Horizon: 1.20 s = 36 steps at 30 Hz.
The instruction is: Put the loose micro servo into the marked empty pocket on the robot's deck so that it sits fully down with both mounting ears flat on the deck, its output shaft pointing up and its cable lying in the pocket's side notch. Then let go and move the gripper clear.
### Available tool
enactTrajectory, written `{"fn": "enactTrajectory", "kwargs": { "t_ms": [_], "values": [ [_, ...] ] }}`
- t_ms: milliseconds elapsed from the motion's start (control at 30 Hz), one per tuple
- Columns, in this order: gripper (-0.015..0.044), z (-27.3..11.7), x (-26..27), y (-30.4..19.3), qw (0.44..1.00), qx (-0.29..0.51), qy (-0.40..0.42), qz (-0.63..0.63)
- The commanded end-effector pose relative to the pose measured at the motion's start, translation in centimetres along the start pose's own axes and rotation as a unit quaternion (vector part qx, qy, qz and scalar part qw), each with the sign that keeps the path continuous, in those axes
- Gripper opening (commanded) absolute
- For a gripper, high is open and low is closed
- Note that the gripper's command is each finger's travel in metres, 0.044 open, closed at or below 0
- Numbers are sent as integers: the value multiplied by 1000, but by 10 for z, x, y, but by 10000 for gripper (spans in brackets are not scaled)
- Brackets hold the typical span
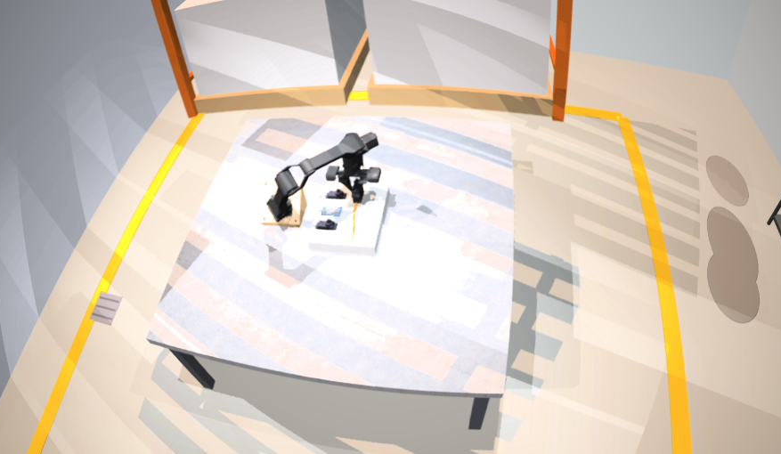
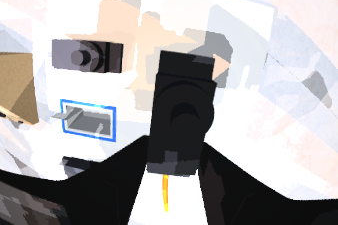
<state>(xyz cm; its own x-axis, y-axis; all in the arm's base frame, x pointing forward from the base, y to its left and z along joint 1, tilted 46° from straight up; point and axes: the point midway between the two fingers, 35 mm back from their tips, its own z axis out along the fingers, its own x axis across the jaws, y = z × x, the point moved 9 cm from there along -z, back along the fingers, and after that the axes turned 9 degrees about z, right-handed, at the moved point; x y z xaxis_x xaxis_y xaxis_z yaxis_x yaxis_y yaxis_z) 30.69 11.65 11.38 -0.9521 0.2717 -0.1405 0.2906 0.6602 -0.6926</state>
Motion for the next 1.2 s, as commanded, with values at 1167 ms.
{"fn": "enactTrajectory", "kwargs": {
  "t_ms": [1167],
  "values": [
    [0,-1,-3,-33,918,-2,0,397]
  ]
}}
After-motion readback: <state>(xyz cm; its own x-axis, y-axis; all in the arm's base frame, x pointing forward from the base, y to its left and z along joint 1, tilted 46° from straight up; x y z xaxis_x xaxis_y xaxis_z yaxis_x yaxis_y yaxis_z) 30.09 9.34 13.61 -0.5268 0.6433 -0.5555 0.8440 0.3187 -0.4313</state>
